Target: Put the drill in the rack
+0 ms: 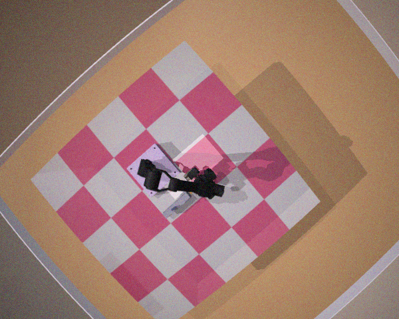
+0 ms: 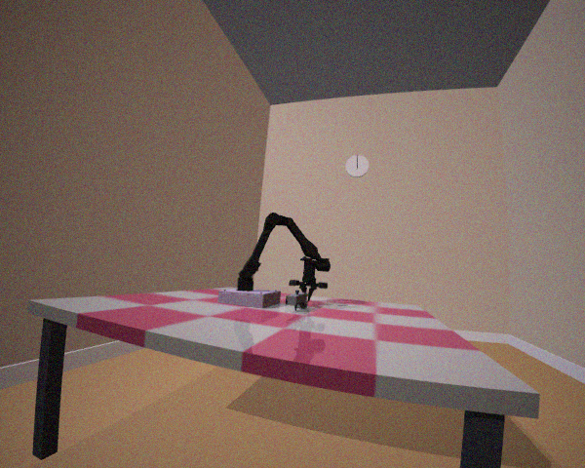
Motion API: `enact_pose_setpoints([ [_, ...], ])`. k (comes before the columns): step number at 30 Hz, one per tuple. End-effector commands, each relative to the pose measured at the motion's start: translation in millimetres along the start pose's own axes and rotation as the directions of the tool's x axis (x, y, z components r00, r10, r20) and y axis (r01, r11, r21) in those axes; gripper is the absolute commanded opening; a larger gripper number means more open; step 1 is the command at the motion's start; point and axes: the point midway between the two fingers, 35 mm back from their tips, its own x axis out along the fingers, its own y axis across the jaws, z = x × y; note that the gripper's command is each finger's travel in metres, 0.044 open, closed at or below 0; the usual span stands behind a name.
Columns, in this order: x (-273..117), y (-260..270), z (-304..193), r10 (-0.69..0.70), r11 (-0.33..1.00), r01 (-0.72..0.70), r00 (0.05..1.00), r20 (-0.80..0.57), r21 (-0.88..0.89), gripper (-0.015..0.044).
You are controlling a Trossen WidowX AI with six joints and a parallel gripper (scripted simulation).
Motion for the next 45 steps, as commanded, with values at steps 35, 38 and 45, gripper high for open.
enact_pose_setpoints([
  [35,-9,0,13,0.000,1.000,0.000,1.000,0.006,0.005,0.0000],
  [38,-10,1,12,0.000,1.000,0.000,1.000,0.006,0.005,0.0000],
  [45,-12,1,11,0.000,1.000,0.000,1.000,0.006,0.005,0.0000],
])
